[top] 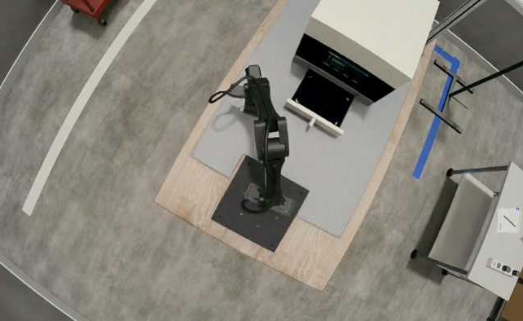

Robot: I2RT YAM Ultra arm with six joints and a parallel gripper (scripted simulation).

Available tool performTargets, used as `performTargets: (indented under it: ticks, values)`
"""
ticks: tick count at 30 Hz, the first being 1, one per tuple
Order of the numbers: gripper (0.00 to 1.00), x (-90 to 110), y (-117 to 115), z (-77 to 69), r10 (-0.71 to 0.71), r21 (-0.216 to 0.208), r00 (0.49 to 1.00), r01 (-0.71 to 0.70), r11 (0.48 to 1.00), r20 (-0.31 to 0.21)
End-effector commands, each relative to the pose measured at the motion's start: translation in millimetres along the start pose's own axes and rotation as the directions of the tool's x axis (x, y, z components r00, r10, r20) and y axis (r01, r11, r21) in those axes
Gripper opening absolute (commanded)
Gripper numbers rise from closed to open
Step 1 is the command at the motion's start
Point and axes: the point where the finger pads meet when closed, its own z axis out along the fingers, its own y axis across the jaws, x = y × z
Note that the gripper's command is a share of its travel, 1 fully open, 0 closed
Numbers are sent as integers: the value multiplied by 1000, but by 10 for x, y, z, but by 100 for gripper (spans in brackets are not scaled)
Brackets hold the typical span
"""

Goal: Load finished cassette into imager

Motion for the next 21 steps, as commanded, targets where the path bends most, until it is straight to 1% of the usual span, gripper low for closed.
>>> performTargets:
  ticks: [1, 6, 8, 21]
  values:
    - [0, -71, -62, -270, 0, 32, 1000, -1, 999, 24]
    - [0, -69, -59, -337, 0, 32, 1000, -1, 999, 24]
    - [0, -69, -59, -337, 0, 32, 1000, -1, 999, 24]
    - [0, -66, -52, -512, 0, 32, 1000, -1, 999, 24]
